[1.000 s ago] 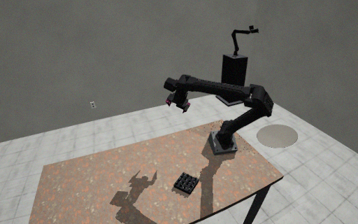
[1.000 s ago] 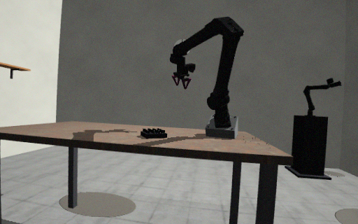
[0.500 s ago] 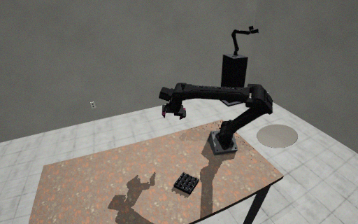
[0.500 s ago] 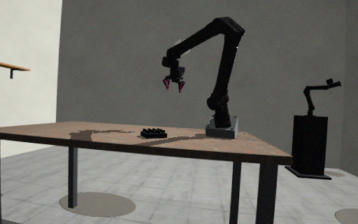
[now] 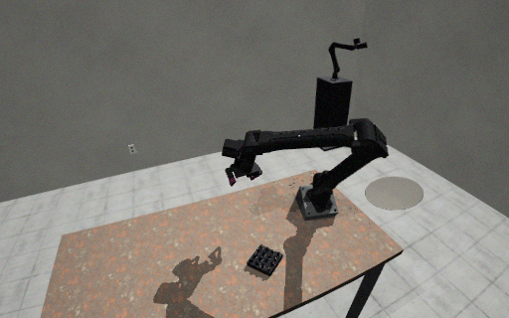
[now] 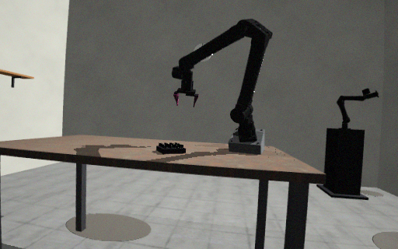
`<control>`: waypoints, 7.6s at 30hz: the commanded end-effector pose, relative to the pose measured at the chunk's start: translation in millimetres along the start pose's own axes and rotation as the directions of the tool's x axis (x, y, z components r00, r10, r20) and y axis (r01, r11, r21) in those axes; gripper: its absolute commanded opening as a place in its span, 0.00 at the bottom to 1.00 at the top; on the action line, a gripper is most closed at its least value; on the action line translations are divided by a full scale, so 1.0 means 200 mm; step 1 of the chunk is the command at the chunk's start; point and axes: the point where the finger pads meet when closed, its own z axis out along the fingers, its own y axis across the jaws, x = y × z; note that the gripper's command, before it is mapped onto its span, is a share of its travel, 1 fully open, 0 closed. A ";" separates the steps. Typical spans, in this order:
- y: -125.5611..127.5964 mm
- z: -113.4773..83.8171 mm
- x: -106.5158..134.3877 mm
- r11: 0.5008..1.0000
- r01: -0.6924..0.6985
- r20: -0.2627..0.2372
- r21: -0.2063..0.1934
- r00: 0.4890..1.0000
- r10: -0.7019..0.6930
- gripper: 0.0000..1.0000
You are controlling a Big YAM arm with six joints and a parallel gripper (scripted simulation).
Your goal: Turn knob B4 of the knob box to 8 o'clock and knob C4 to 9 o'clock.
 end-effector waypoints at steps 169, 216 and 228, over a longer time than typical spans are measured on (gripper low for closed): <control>0.16 0.32 1.51 -0.491 0.800 0.133 -0.344 -0.476 -0.869 1.00; 0.17 0.27 1.46 -0.492 0.807 0.166 -0.327 -0.464 -0.870 1.00; 0.09 0.28 1.42 -0.493 0.806 0.166 -0.327 -0.464 -0.870 1.00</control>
